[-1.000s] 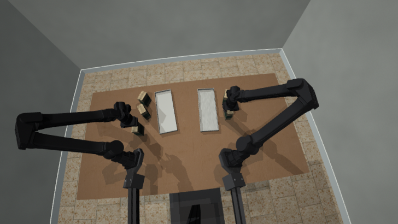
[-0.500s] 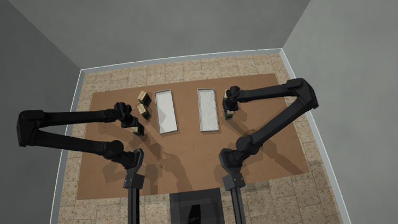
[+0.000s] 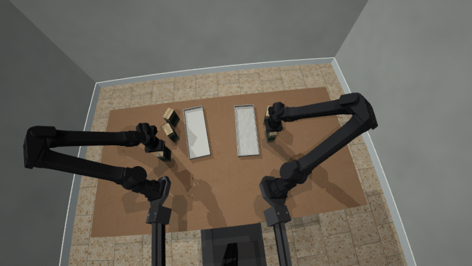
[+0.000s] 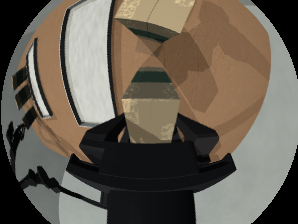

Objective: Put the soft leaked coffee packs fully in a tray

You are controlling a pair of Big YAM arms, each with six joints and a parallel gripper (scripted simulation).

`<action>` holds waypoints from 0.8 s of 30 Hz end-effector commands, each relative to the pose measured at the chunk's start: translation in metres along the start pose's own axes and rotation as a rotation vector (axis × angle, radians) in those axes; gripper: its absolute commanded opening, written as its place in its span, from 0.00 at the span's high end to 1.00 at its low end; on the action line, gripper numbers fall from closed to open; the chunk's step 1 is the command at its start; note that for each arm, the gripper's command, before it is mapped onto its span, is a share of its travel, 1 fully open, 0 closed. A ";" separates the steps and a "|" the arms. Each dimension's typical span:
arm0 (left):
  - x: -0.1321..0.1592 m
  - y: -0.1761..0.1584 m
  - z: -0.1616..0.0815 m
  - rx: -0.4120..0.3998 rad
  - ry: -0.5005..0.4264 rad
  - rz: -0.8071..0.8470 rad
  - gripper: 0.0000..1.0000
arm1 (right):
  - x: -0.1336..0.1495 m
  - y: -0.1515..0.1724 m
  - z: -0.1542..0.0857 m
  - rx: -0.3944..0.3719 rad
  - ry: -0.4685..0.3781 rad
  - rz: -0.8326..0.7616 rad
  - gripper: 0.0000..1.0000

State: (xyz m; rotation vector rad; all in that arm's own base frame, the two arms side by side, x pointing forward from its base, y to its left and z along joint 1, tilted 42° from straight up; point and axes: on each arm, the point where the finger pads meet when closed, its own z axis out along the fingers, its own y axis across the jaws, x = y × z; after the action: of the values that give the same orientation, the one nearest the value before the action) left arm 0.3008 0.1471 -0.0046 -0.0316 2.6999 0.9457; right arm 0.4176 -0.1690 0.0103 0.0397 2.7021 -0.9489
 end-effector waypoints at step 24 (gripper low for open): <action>-0.001 0.003 0.033 -0.006 -0.004 0.006 0.24 | -0.008 -0.002 -0.003 0.002 -0.021 0.005 0.24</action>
State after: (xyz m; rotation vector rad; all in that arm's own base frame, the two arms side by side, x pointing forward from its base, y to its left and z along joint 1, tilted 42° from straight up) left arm 0.3056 0.1636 -0.0258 -0.0266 2.7034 0.9464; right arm 0.4180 -0.1691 0.0106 0.0402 2.7011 -0.9490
